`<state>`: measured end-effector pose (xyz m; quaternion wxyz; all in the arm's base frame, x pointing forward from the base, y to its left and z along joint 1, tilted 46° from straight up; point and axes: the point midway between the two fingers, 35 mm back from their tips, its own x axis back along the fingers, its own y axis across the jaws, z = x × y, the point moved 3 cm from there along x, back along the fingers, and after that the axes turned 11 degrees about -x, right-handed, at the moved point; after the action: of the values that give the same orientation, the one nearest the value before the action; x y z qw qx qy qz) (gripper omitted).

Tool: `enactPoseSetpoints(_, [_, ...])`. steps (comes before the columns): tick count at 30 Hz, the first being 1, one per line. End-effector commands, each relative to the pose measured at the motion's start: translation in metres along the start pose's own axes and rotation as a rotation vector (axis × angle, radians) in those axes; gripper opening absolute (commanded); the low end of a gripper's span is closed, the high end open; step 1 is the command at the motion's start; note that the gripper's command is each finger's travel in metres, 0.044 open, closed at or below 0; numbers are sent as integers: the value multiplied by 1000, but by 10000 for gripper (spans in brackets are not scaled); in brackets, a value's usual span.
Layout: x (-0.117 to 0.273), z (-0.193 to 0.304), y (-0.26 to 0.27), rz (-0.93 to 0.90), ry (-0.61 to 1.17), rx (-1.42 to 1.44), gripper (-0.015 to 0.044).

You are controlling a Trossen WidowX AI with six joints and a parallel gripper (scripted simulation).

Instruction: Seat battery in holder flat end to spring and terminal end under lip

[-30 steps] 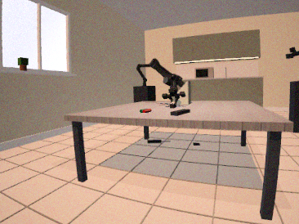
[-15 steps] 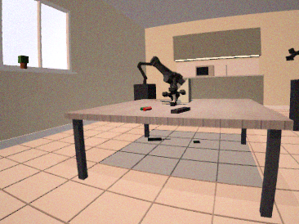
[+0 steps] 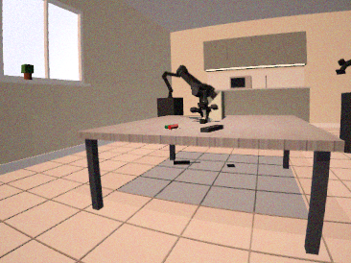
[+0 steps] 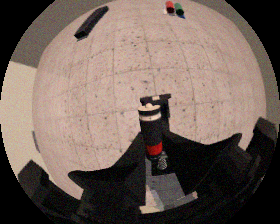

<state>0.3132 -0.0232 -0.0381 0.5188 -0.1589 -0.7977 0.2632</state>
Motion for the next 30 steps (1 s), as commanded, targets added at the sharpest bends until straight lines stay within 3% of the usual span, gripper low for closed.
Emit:
enactPoseSetpoints(1, [-4,3,4,-17,38,-3,69])
enactPoseSetpoints(30, [-6,-3,1,-9,174,-26,69])
